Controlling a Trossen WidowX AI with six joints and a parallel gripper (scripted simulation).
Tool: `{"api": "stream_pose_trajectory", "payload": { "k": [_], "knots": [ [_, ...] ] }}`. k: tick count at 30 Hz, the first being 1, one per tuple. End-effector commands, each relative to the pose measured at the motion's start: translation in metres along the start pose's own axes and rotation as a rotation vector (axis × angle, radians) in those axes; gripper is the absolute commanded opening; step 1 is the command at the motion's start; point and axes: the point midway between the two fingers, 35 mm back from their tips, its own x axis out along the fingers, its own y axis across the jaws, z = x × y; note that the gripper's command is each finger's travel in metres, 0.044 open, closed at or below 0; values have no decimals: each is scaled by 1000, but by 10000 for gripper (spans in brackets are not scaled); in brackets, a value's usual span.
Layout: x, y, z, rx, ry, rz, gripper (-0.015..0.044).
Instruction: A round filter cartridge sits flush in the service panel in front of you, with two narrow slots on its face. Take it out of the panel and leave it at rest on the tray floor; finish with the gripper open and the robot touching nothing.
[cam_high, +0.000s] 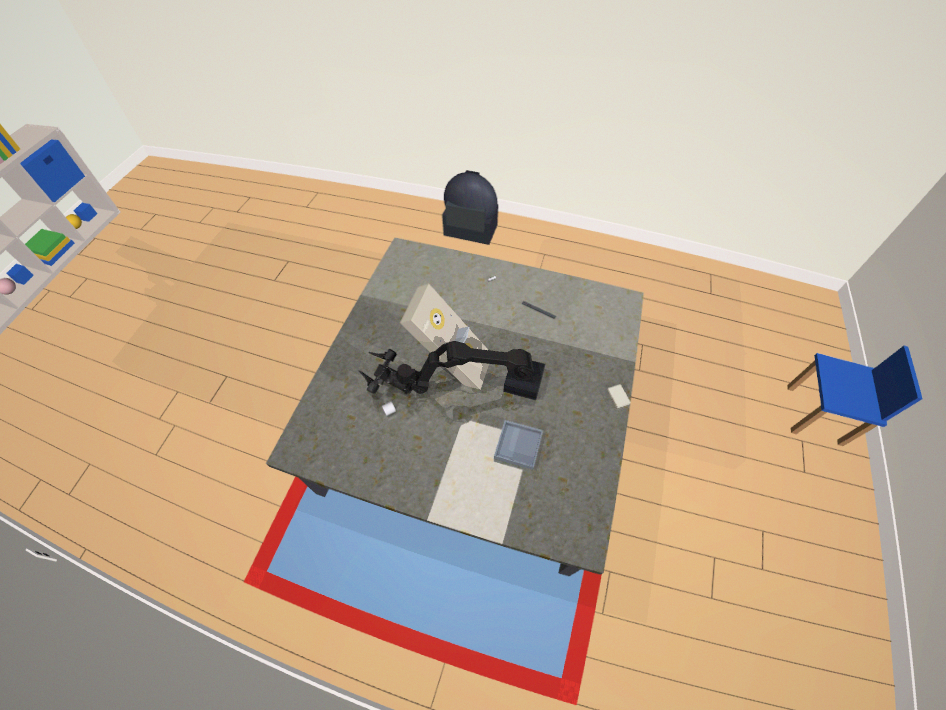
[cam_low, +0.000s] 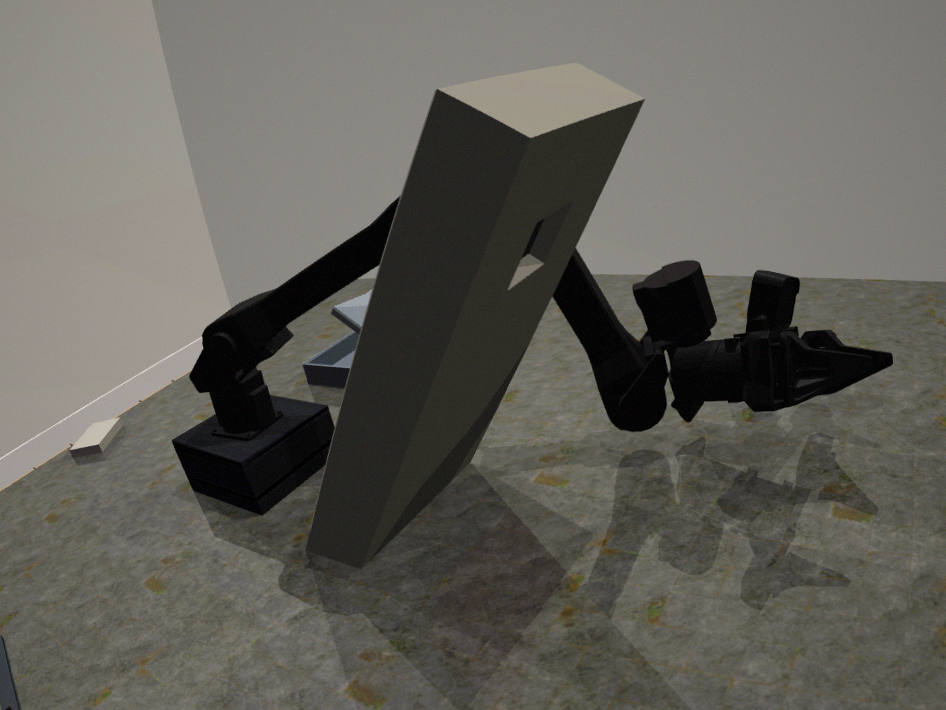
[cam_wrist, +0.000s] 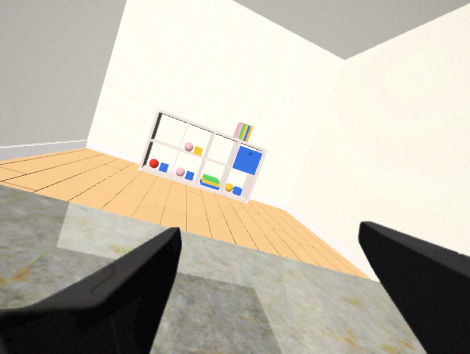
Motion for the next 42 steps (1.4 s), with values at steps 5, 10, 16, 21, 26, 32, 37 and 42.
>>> {"api": "stream_pose_trajectory", "payload": {
  "k": [5,10,16,21,26,32,37,42],
  "knots": [
    [1,8,20,-9,-1,47,269],
    [10,6,65,-70,8,122,138],
    [13,-14,126,-179,25,220,91],
    [4,-37,172,-268,37,303,91],
    [-16,-68,213,-364,50,393,91],
    [-50,-116,249,-486,57,473,91],
    [-84,-155,267,-587,57,535,91],
    [-127,-189,267,-670,93,622,91]
  ]
}}
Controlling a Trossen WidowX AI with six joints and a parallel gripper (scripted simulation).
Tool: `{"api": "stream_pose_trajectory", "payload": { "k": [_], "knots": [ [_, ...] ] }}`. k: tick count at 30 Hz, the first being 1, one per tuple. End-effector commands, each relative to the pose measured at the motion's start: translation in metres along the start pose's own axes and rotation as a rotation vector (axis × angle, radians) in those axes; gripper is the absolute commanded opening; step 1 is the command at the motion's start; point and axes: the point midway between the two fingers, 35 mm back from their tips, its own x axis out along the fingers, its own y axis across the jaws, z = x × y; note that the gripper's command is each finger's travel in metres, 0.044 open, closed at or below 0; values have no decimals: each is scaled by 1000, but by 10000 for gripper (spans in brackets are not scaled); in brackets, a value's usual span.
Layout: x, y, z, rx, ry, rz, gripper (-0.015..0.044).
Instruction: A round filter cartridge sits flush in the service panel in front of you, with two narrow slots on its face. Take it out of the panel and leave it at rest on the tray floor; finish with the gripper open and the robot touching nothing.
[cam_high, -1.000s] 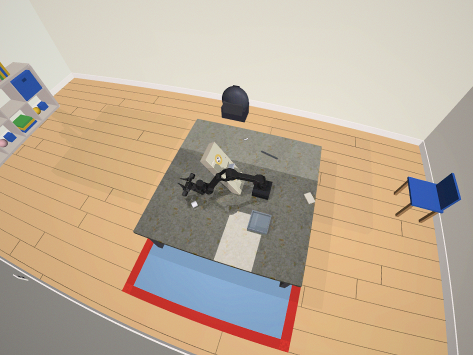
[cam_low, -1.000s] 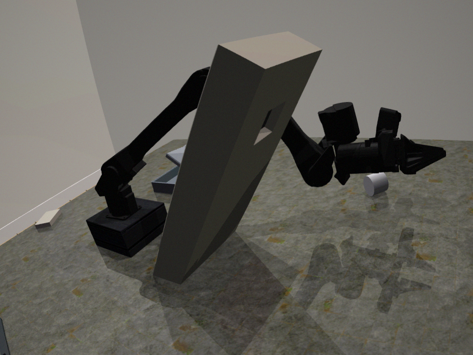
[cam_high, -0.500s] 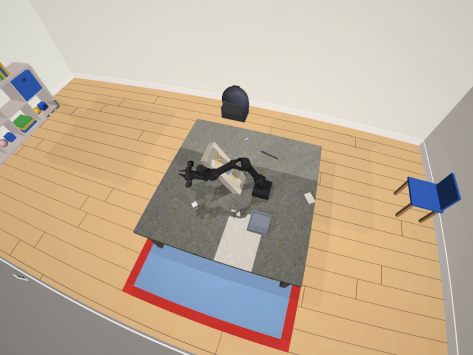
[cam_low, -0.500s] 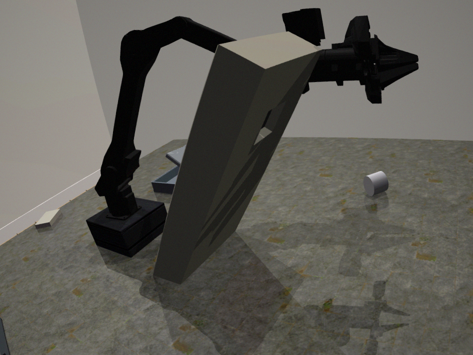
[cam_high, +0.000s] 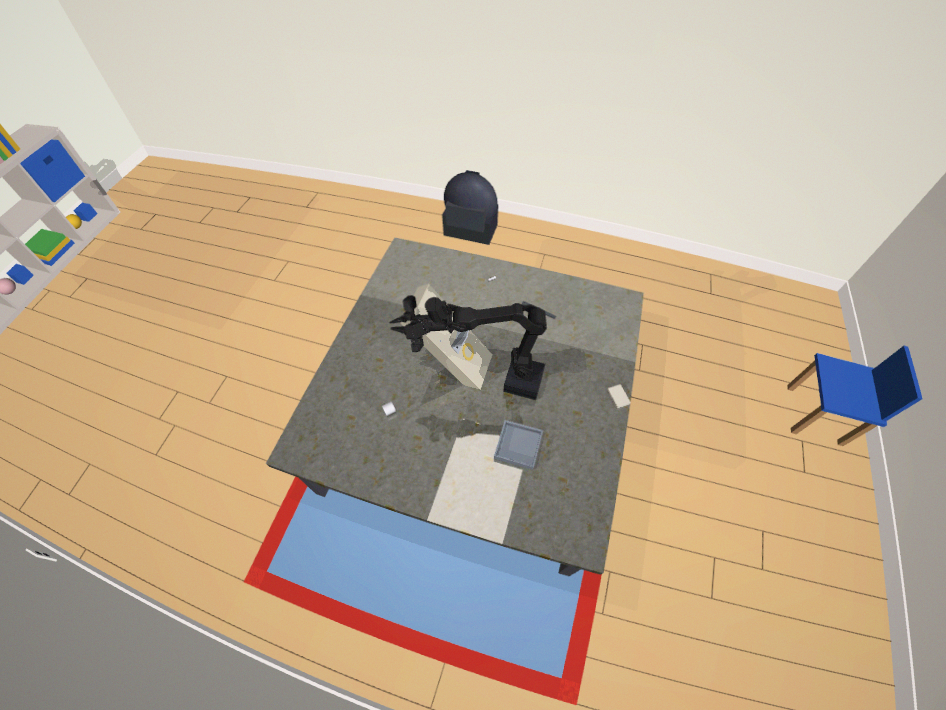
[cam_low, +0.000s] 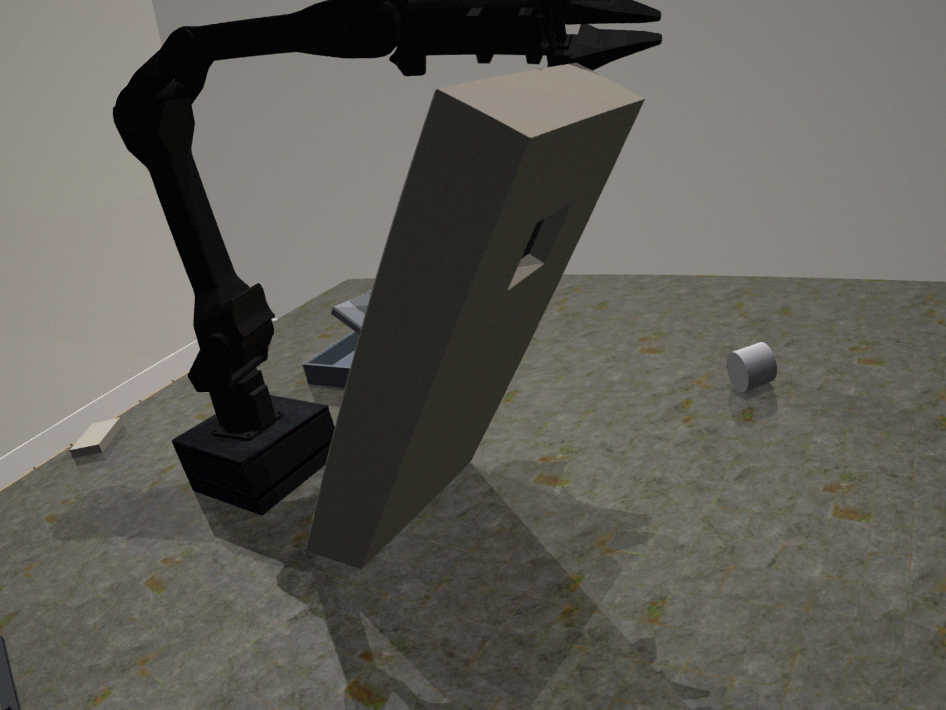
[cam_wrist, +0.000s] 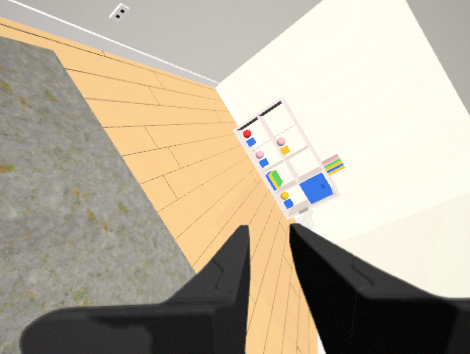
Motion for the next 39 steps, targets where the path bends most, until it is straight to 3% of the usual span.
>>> {"api": "stream_pose_trajectory", "payload": {
  "k": [1,6,15,39],
  "knots": [
    [-49,5,-19,-76,36,100,91],
    [-82,7,-41,-89,90,153,91],
    [-166,20,-131,55,392,245,91],
    [-164,21,-133,59,397,246,91]
  ]
}}
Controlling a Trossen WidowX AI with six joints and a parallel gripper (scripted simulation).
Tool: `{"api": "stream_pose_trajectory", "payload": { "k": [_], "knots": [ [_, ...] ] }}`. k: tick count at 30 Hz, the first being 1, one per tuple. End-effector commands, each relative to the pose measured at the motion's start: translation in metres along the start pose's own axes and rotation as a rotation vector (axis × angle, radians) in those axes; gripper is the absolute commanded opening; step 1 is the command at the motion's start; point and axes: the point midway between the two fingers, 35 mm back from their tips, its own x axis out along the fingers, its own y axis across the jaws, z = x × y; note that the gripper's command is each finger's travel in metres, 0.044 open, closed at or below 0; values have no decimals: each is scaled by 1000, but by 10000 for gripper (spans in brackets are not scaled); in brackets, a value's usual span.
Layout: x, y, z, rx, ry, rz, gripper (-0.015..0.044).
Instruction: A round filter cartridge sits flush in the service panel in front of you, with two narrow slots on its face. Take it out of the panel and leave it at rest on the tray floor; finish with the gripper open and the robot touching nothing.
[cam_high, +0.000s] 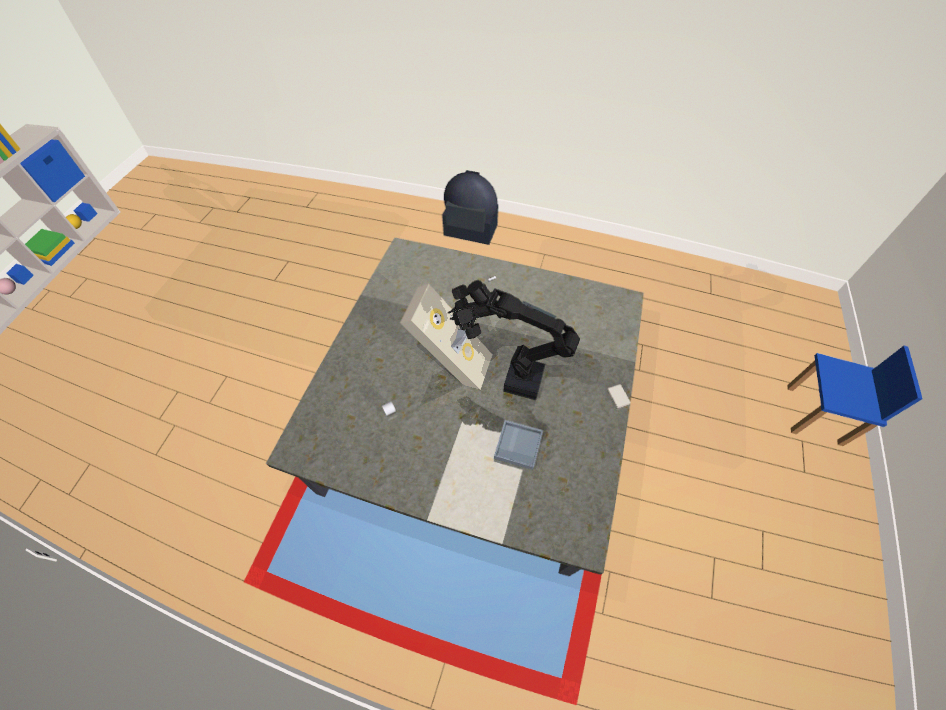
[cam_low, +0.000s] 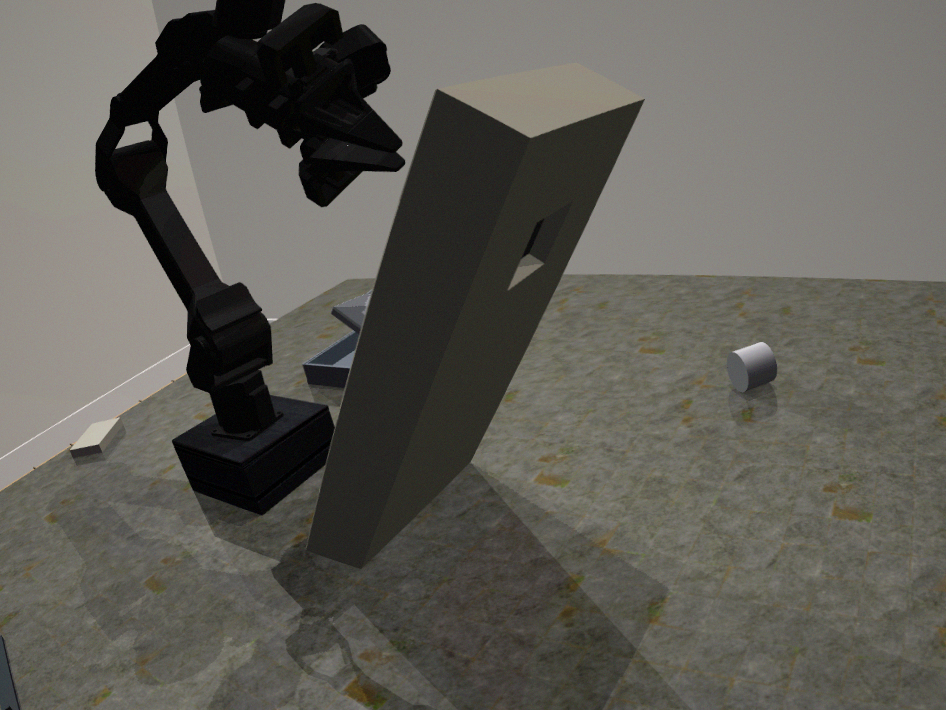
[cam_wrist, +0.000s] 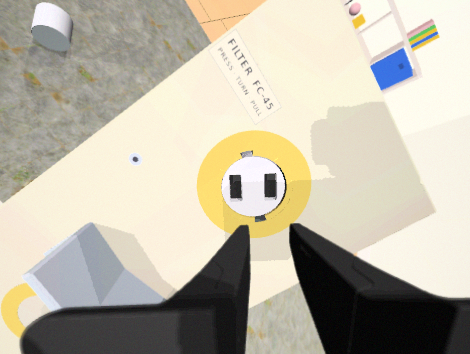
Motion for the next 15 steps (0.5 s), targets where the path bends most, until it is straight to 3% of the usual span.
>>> {"api": "stream_pose_trajectory", "payload": {
  "k": [1,15],
  "knots": [
    [6,2,-1,-1,-1,7,91],
    [28,1,0,-1,-2,5,91]
  ]
}}
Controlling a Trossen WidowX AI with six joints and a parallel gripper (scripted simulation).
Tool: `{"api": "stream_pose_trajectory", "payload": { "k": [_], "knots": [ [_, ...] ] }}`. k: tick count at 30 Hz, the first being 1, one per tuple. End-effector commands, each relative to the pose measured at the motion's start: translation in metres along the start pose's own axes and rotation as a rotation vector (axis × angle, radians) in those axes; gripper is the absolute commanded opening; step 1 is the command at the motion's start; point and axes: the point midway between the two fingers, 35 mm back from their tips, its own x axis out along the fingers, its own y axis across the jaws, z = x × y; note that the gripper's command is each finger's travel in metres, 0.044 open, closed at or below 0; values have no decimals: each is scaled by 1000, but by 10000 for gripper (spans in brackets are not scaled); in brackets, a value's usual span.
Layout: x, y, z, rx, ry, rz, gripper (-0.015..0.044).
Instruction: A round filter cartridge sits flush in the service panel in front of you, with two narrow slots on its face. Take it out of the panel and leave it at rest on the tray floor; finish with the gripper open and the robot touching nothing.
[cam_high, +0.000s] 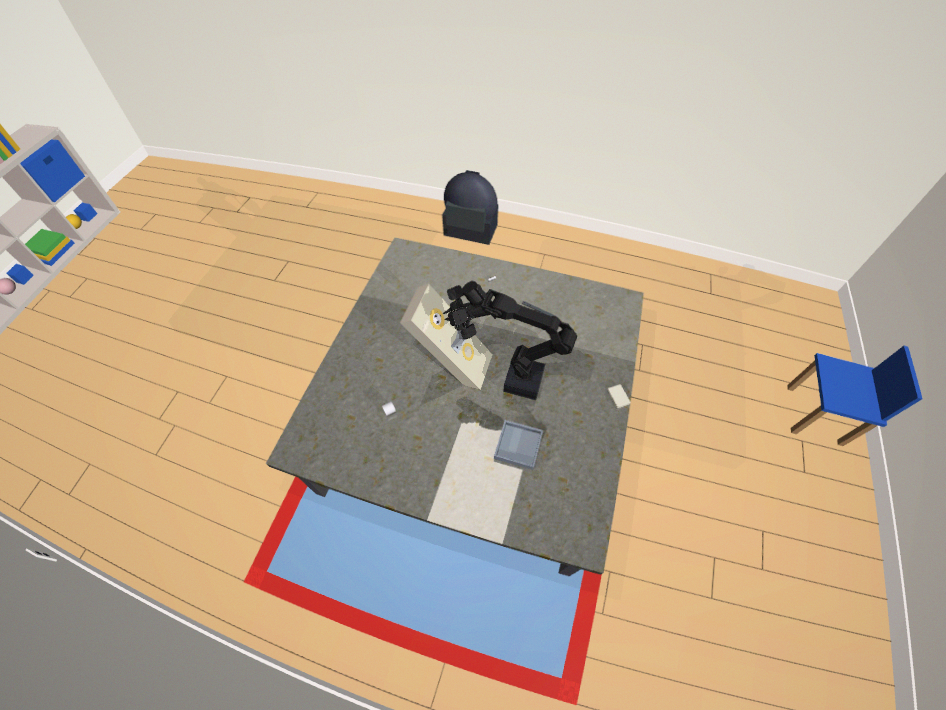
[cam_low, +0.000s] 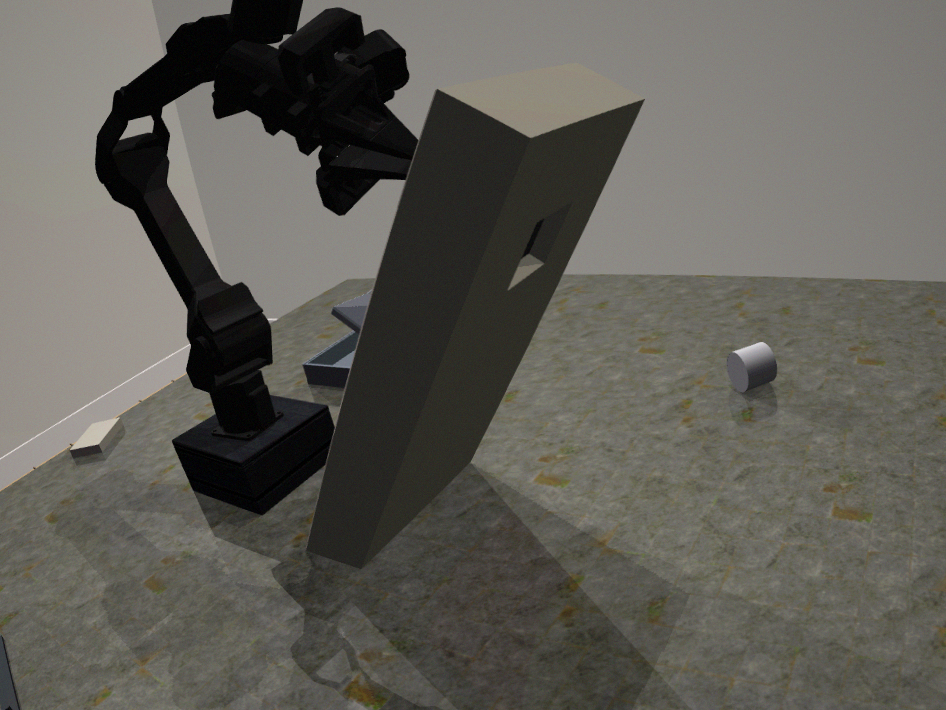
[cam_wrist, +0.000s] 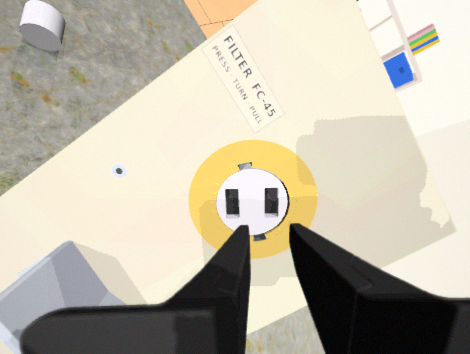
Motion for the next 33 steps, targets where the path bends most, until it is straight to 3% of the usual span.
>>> {"api": "stream_pose_trajectory", "payload": {
  "k": [1,17,33],
  "knots": [
    [10,3,-3,6,9,7,91],
    [35,4,-3,6,8,5,91],
    [36,7,-6,6,8,5,91]
  ]
}}
